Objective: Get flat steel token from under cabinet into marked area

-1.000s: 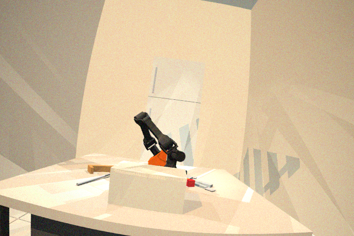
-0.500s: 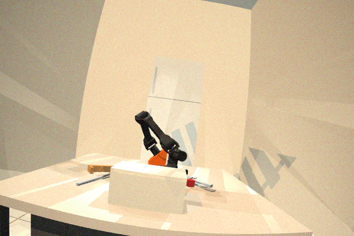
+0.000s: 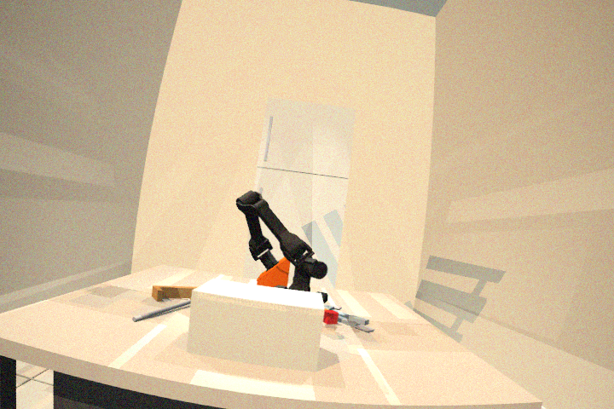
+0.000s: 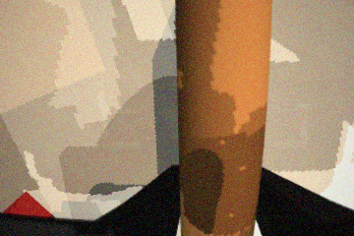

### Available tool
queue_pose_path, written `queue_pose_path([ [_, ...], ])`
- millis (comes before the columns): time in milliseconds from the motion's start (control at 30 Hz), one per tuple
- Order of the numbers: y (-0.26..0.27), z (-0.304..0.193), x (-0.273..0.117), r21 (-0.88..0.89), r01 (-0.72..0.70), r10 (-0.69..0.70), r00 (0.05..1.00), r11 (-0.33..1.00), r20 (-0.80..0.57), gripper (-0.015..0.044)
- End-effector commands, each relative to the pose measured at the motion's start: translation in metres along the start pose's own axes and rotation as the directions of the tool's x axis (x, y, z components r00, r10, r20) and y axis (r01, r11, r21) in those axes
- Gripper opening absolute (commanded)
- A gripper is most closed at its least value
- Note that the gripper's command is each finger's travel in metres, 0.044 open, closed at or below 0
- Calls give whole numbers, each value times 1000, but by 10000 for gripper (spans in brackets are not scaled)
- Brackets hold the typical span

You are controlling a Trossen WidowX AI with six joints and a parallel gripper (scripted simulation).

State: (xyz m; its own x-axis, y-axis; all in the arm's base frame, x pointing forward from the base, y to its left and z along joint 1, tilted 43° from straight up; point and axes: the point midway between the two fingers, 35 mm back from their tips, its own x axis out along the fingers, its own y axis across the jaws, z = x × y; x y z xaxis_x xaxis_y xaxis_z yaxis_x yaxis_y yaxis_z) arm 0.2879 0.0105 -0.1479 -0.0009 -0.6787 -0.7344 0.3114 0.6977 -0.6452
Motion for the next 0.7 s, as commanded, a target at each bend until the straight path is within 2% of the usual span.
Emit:
queue_pose_path([
  [0, -1, -10, 1, -2, 4, -4, 1000, 1000, -3, 0],
  [667, 3, -48, 1, -3, 3, -3, 1000, 1000, -5, 0],
])
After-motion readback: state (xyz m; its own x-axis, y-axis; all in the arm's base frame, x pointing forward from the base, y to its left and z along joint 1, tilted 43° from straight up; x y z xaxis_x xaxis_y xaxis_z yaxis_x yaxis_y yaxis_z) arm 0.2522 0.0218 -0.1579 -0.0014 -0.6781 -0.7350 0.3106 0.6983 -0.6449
